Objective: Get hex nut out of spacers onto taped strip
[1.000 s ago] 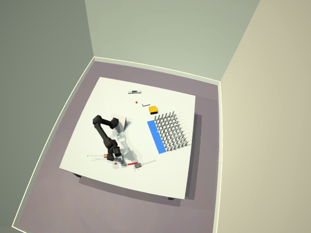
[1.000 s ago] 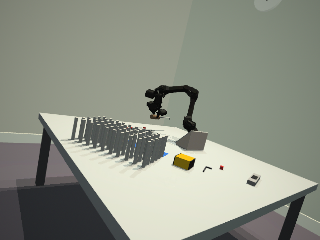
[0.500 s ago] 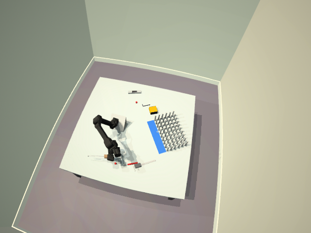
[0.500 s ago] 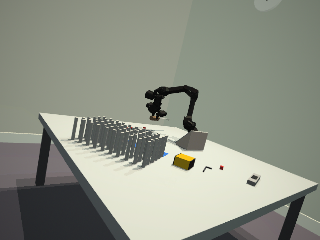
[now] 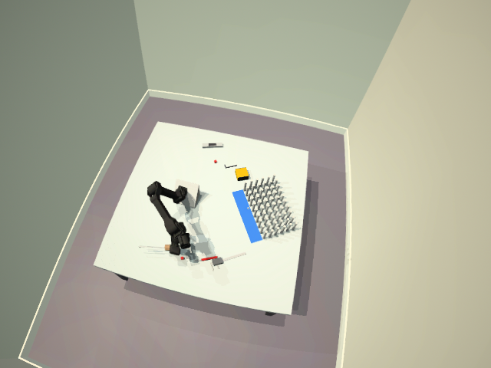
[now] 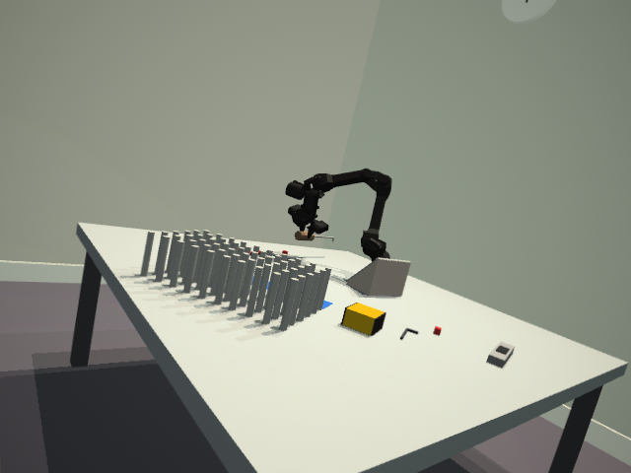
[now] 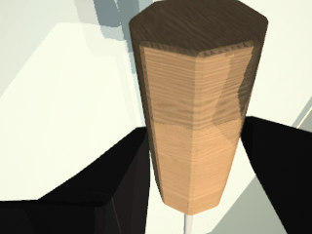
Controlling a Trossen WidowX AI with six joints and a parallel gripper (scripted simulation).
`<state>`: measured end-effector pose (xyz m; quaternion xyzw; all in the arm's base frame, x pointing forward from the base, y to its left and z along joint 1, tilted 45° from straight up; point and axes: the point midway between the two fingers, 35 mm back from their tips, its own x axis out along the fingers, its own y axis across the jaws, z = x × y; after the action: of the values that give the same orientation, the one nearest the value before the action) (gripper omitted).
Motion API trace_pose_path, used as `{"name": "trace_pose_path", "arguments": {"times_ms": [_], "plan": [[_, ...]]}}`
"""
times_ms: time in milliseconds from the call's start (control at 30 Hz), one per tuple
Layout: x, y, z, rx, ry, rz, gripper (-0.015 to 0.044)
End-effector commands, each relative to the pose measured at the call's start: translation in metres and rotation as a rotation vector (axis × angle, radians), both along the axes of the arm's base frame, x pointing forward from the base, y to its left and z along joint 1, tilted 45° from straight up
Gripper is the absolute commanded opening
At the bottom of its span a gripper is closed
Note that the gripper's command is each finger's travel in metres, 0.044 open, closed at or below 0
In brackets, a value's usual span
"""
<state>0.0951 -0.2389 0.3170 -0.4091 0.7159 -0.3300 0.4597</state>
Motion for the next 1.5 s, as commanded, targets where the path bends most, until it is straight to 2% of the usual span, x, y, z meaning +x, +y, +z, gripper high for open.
{"name": "trace_pose_path", "arguments": {"times_ms": [0, 1467], "plan": [[0.0, -0.003, -0.004, 0.005, 0.009, 0.0, 0.0], [0.0, -0.025, -0.025, -0.003, 0.01, 0.004, 0.0]]}}
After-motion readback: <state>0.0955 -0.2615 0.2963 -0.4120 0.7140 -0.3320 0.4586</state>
